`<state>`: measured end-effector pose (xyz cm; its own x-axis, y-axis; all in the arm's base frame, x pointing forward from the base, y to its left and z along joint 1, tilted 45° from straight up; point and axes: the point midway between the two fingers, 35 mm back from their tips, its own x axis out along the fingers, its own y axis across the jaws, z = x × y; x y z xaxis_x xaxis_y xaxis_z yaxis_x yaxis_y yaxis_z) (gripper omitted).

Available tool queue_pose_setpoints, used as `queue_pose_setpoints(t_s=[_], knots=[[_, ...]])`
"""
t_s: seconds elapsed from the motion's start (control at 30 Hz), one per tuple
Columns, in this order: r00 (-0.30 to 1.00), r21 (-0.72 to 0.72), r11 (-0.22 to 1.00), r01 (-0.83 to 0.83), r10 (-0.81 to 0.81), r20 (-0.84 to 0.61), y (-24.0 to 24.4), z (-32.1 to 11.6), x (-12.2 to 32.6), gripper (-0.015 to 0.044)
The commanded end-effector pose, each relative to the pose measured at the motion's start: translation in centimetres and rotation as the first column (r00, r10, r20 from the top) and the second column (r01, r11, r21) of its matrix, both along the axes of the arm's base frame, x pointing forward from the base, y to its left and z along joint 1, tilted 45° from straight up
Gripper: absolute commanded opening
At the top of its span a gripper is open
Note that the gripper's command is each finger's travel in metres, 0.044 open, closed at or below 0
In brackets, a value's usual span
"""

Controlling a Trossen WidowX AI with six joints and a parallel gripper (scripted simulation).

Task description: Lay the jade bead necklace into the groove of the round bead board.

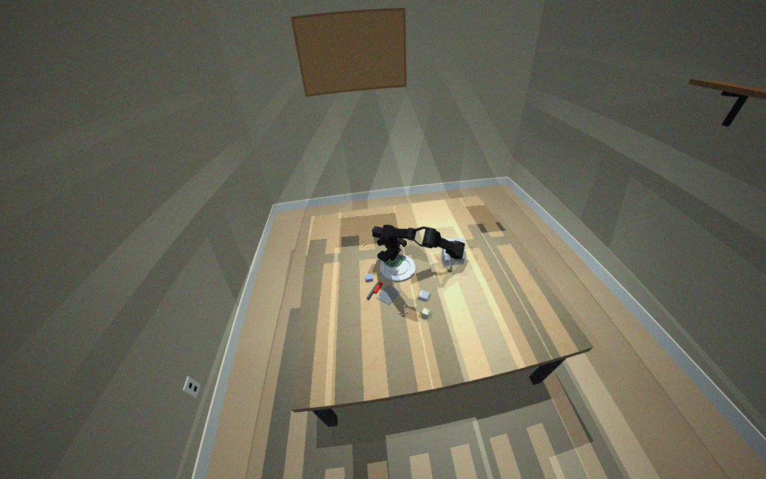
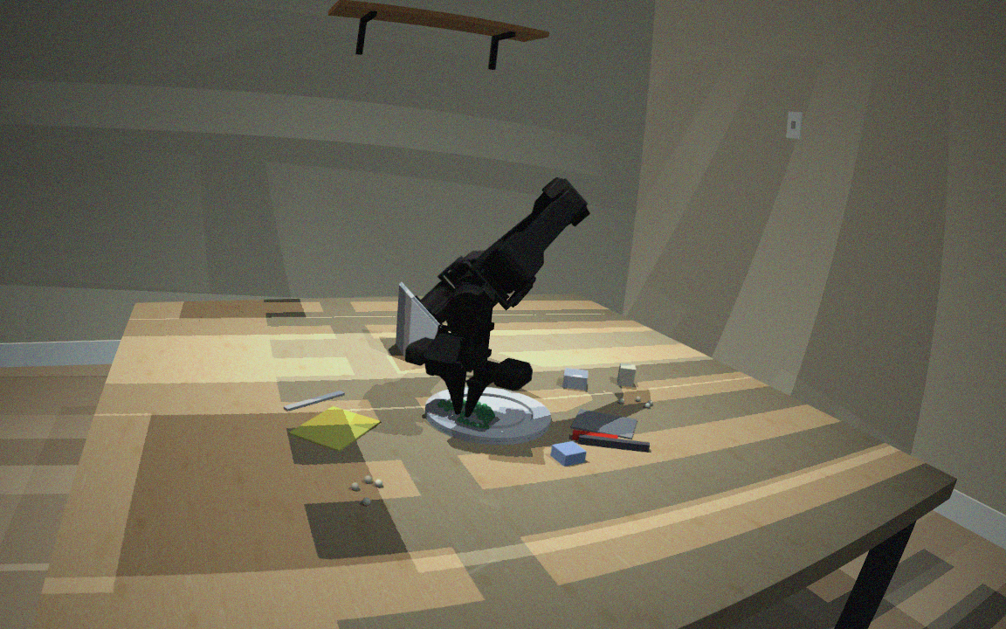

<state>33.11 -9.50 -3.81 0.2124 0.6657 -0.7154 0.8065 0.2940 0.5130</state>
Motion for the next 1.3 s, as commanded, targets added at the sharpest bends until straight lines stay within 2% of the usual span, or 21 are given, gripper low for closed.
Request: queue_pose_setpoints(t_s=[0.0, 1.27], knots=[[1.000, 0.000, 1.000, 0.000, 0.000, 0.001, 0.0, 0.0, 0.0, 0.0000], [1.000, 0.007, 1.000, 0.003, -0.003, -0.006, -1.2, -0.4, -0.6, 0.0000]])
